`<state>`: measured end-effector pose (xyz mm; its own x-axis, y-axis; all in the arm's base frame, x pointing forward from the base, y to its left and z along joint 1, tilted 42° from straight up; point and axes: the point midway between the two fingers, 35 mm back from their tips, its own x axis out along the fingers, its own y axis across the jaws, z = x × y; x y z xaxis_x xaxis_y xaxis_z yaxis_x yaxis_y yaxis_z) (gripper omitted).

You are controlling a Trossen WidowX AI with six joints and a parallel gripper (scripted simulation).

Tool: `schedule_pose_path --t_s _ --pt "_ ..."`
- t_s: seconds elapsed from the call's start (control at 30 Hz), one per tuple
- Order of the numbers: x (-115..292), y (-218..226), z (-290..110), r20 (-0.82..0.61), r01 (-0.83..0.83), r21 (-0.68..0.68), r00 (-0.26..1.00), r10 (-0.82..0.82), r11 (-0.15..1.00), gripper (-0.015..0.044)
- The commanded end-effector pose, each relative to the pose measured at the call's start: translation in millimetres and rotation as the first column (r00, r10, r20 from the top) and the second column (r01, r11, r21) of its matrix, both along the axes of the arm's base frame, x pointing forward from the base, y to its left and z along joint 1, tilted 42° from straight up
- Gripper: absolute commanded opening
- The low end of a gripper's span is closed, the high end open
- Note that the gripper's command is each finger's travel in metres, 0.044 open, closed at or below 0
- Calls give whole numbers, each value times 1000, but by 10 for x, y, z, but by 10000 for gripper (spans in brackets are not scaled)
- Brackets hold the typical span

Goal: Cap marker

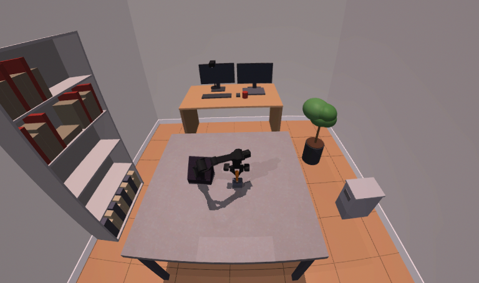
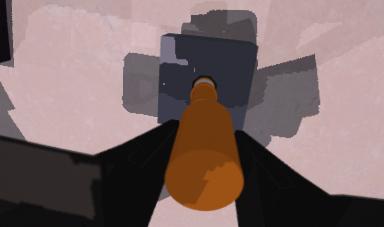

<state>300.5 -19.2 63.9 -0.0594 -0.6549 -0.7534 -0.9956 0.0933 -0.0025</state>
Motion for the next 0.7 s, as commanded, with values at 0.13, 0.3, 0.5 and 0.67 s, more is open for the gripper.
schedule_pose_path --t_s 0.13,0.3,0.5,0.67 --pt "-19 -91 -105 -7 -2 -4 1000 2 1000 0" --pt "-23 -145 -167 -7 -2 -4 1000 2 1000 0" --pt "-31 -211 -240 -7 -2 -5 1000 2 1000 0" --pt "-41 -266 -298 -7 -2 -6 1000 2 1000 0"
